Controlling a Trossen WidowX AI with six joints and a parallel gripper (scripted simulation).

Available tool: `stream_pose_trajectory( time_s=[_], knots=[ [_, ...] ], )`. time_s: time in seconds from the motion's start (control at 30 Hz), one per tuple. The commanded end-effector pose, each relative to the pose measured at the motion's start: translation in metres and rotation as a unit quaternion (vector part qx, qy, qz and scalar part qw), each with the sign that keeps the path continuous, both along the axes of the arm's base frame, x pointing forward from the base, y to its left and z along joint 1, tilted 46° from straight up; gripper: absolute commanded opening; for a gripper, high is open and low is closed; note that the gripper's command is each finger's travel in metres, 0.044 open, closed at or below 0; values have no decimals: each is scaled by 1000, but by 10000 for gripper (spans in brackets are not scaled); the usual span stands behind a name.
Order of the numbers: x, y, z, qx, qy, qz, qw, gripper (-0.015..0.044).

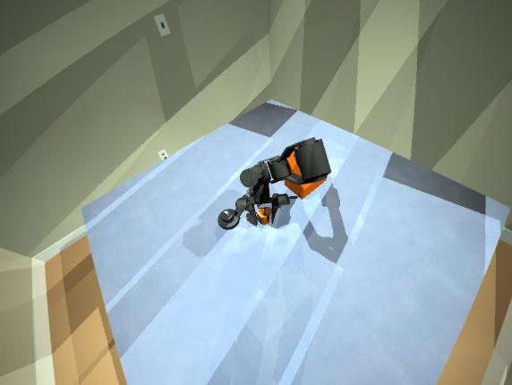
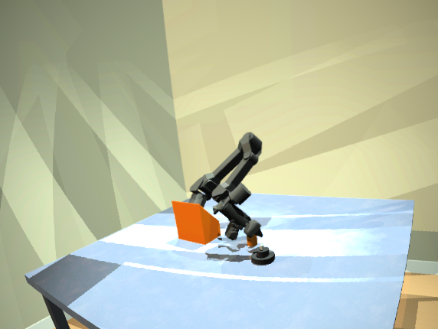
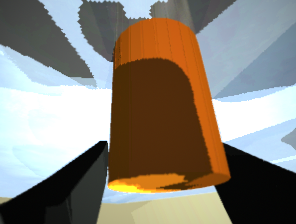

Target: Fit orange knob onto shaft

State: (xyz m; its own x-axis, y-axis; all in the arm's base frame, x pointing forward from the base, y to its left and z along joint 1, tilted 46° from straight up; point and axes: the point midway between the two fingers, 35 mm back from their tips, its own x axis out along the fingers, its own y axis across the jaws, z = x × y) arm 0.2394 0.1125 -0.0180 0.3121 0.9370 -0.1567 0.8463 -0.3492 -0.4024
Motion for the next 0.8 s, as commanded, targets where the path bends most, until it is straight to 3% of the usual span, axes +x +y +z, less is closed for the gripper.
stream_pose_trajectory(
  time_s=[0.0, 0.47, 0.7, 0.77],
  knots=[
    [0, 0, 0, 0, 1, 0, 1000, 260],
    [0, 0, 0, 0, 1, 0, 1000, 260],
    [0, 0, 0, 0, 1, 0, 1000, 440],
    [0, 0, 0, 0, 1, 0, 1000, 440]
  ],
)
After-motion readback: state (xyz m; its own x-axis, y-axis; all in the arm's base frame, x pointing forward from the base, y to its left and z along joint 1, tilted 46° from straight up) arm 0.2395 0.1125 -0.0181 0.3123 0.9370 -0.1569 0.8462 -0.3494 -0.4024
